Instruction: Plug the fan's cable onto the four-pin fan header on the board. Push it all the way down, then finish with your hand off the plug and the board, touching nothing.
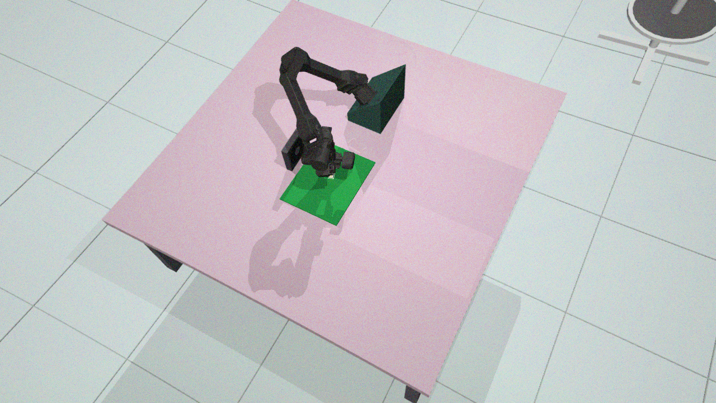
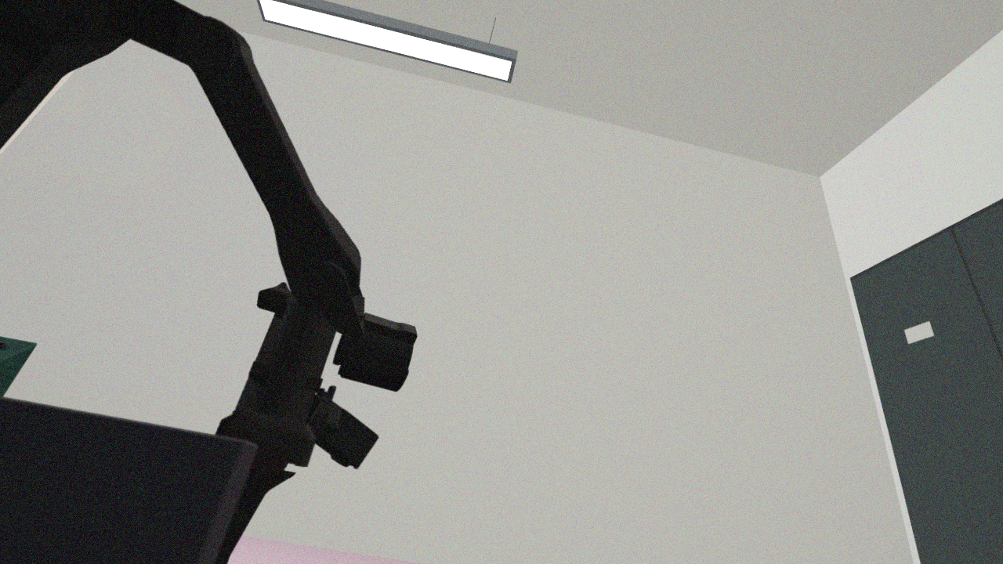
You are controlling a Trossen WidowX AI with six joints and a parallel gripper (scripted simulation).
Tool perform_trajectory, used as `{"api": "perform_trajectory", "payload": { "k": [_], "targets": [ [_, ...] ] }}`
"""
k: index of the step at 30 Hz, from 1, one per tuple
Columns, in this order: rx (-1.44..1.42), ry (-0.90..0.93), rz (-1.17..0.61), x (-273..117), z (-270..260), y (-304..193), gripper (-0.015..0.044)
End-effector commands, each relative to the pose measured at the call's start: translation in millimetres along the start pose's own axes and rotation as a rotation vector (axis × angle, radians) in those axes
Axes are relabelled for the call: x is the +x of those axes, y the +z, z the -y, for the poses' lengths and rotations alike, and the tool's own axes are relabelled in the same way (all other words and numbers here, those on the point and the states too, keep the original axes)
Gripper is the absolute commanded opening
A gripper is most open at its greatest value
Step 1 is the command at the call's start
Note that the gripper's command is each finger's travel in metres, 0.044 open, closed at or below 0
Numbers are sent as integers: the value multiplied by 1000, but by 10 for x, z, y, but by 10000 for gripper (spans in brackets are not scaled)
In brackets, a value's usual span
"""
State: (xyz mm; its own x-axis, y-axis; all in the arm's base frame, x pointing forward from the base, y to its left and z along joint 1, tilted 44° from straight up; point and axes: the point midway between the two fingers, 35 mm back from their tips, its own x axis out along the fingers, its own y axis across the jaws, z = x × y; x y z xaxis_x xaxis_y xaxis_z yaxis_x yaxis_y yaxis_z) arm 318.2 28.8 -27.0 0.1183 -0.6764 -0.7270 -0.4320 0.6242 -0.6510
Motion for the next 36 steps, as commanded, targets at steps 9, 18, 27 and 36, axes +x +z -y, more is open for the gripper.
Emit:
{"api": "perform_trajectory", "payload": {
  "k": [9,18,27,36],
  "targets": [
    [6,-5,2,-5,19,12,0],
    [2,-5,2,-5,7,-10,0],
    [3,-5,2,-5,4,-9,0],
    [9,-5,2,-5,12,12,0]
  ]
}}
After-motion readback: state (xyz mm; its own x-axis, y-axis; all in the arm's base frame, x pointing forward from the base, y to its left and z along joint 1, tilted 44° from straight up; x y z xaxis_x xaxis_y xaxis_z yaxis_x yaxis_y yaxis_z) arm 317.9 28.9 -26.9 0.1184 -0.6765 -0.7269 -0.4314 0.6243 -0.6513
